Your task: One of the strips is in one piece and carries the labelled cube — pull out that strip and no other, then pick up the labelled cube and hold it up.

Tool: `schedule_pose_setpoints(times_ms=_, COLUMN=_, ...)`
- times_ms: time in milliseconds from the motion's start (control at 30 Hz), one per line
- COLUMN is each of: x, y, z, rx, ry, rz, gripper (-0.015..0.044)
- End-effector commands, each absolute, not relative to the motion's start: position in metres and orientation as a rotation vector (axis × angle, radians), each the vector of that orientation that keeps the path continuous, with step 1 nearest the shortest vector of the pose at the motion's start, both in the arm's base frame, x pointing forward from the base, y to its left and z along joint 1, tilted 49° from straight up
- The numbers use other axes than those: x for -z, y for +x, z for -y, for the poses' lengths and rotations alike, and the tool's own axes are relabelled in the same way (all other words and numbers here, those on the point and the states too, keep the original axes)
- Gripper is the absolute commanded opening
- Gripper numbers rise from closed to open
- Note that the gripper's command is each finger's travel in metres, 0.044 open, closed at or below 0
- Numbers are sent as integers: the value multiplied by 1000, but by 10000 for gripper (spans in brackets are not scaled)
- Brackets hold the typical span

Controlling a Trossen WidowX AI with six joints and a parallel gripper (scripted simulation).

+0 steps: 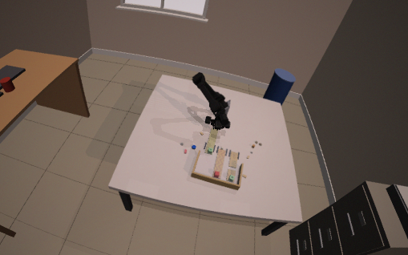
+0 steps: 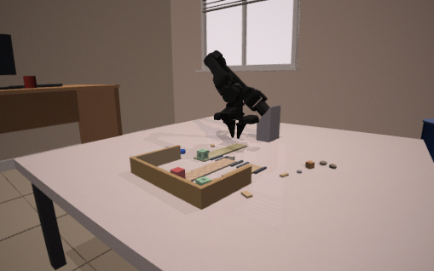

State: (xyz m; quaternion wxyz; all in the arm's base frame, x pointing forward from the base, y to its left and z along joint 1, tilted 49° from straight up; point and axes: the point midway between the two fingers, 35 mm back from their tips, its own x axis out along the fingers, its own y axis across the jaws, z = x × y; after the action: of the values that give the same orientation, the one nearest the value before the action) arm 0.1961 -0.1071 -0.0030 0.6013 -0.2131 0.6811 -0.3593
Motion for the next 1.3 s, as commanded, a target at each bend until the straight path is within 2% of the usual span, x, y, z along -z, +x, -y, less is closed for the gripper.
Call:
schedule_pose_setpoints(times_ms=0, x=1, y=211, z=110, rx=818, ry=-510, rz=-1584, gripper=210)
schedule_pose_setpoints(times_ms=300, x=-1, y=241, z=115, rx=819, ry=-509, rz=-1582, gripper=440)
schedule_pose_setpoints(times_ms=1267, x=-13, y=338, z=135, rx=820, ry=-508, rz=-1577, gripper=440)
